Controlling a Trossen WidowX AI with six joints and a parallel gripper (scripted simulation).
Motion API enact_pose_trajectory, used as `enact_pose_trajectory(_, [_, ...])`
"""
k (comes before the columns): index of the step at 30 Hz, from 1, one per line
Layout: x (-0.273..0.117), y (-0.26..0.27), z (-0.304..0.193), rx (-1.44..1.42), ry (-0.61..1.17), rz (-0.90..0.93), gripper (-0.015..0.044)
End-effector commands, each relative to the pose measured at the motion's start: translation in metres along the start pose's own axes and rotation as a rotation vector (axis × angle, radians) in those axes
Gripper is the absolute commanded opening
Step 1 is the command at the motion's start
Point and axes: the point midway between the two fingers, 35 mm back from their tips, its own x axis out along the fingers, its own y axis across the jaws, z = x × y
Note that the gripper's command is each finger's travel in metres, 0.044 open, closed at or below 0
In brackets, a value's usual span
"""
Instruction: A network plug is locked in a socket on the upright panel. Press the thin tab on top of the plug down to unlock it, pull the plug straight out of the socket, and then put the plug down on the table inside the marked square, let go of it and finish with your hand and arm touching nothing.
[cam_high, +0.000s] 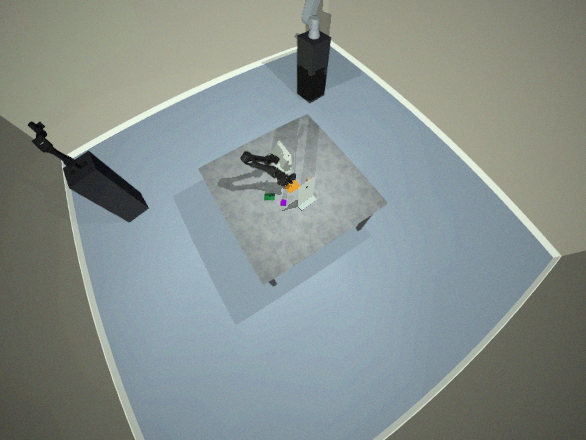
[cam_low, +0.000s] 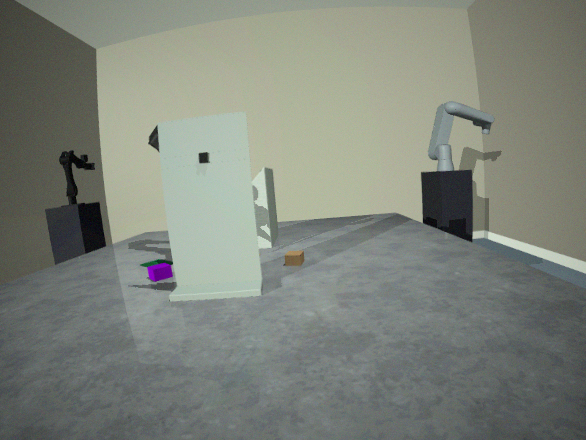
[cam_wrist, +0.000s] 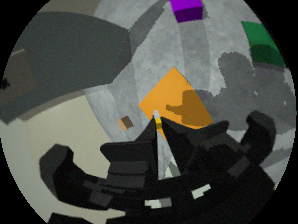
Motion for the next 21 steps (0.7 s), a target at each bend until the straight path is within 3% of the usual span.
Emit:
enact_pose_trajectory(1, [0.005,-0.004,-0.004,-0.007,0.013,-0.003,0.0])
enact_pose_trajectory(21, [0.02,-0.017,-0.005,-0.007,0.009,-0.005,0.0])
